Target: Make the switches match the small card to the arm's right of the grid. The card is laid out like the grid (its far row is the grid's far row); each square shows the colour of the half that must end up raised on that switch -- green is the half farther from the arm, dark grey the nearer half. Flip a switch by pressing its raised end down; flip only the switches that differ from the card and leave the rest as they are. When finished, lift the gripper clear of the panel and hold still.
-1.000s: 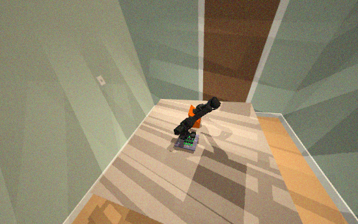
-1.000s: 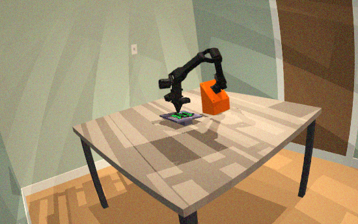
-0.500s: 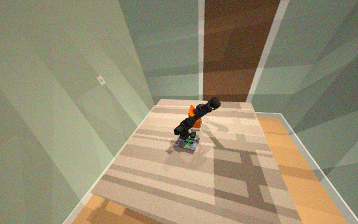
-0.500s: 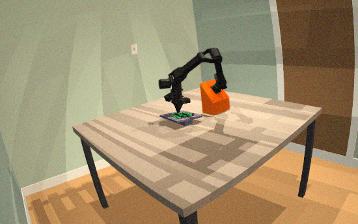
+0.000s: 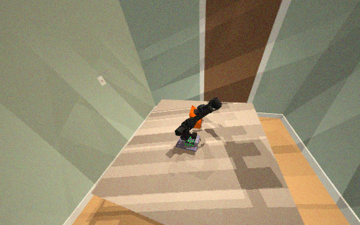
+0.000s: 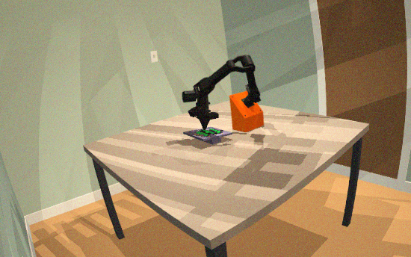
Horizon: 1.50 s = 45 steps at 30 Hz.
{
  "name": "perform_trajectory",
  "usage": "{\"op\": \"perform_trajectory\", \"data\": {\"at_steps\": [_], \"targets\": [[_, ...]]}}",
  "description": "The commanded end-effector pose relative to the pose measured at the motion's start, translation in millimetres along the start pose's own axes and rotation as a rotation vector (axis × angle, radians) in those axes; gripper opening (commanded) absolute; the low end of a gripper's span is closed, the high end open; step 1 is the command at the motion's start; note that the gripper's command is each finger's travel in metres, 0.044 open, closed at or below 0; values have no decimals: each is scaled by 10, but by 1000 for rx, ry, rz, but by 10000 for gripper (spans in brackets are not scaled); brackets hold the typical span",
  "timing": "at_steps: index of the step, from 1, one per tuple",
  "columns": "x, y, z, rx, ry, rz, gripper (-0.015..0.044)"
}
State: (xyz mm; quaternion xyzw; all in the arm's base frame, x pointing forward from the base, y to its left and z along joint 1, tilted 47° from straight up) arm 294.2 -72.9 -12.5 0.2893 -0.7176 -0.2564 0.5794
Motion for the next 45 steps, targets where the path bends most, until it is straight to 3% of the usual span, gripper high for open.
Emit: {"op": "perform_trajectory", "data": {"at_steps": [1,33,39,45], "targets": [[-8,2,6,-4,-1,-3,0],[-51,2,5,-4,-1,-4,0],[577,4,43,-5,-24,6,0],[611,160,101,-6,-25,6,0]]}}
Point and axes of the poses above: the point midway between the two fingers, 35 mm back from their tips, its own x axis back along the fingers, its own y axis across the jaws, z = x × y, the point moved 7 cm from there along x, back along the fingers, and after that the axes turned 14 degrees about x, right-handed, at the moved point
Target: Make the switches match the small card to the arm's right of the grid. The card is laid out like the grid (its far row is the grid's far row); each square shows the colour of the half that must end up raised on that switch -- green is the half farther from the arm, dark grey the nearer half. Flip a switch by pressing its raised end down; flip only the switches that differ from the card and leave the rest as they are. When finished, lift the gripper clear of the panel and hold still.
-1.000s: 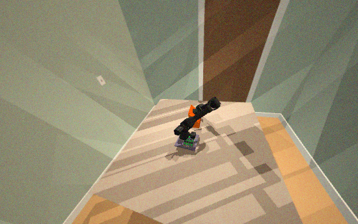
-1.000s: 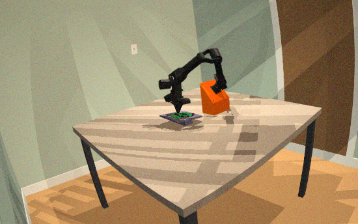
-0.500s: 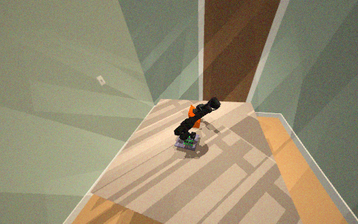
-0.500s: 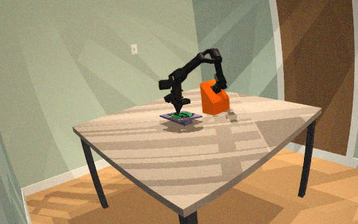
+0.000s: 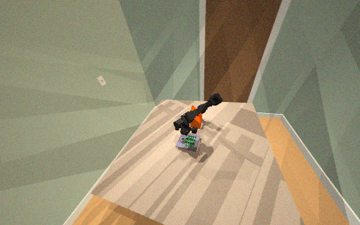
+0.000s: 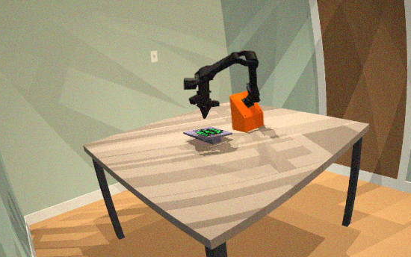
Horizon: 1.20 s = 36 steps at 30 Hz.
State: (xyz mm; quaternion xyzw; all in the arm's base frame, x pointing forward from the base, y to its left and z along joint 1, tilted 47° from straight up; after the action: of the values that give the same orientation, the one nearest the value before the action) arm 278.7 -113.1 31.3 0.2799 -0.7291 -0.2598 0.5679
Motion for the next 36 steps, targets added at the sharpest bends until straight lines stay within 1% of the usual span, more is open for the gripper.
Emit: {"op": "perform_trajectory", "data": {"at_steps": [1,5,7,11,15,36], "targets": [[9,222,93,-3,12,-5,0],[6,616,312,-4,13,-7,0],[-2,727,393,-5,13,-8,0],[-24,739,404,-5,12,-7,0],[-336,750,433,-5,-11,-3,0],[-596,757,440,-5,-13,-4,0]]}}
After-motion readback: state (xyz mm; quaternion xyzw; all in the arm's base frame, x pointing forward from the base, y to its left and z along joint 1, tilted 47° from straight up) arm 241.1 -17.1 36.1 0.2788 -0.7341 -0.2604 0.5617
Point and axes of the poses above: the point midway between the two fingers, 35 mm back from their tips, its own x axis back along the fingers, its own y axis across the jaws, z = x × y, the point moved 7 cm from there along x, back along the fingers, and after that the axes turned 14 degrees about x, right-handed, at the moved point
